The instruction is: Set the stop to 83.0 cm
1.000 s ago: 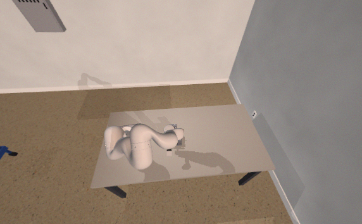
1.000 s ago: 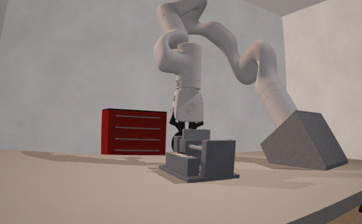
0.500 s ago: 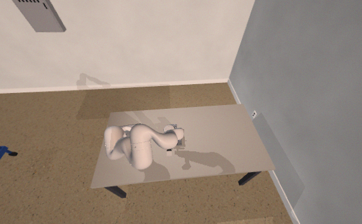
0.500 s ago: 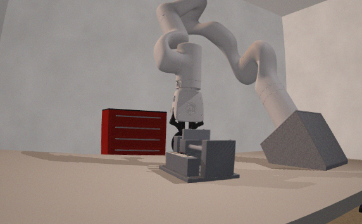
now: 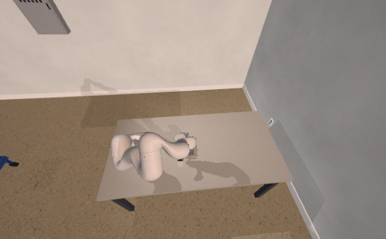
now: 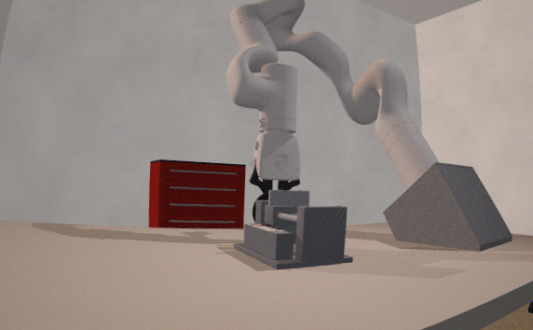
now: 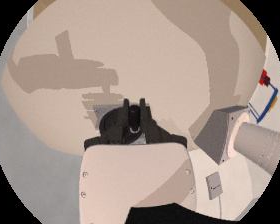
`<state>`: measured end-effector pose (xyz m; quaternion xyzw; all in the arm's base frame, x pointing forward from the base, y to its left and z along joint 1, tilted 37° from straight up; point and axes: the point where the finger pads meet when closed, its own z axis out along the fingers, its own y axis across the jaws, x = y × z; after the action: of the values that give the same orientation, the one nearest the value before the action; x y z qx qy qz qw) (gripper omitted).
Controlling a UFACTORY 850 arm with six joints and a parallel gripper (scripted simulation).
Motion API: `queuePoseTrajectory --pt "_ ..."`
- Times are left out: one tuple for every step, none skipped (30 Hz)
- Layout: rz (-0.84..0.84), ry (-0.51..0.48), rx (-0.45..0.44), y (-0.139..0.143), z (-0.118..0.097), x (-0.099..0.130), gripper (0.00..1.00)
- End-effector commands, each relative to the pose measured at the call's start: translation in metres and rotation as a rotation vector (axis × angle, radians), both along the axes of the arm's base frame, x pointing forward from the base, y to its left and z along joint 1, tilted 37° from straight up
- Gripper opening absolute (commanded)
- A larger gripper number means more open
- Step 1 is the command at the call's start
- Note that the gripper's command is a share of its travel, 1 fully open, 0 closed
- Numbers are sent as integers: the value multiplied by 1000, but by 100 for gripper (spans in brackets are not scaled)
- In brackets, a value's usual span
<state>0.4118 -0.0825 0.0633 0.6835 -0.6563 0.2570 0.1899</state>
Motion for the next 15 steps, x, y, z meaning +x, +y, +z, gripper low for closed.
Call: queuePoseTrajectory --pt "0 0 0 0 0 0 6" --pt "0 0 0 0 -1 0 6" --pt "0 0 0 0 -1 0 6" --pt "0 0 0 -1 -1 0 6" --pt "0 0 0 -1 -1 -1 6" --pt "0 0 0 -1 -1 -1 6" --pt "0 0 0 -1 -2 -1 6" --pt "0 0 0 -1 -2 -1 6" --pt "0 0 0 -1 -2 -1 6" --pt "0 0 0 -2 -2 -1 6" --pt "0 0 0 -2 -3 -1 6" --pt "0 0 0 -2 -3 -1 6" --pt "0 0 0 -2 -3 -1 6" --pt "0 0 0 -2 -3 -1 6" --pt "0 0 0 -2 -3 -1 6"
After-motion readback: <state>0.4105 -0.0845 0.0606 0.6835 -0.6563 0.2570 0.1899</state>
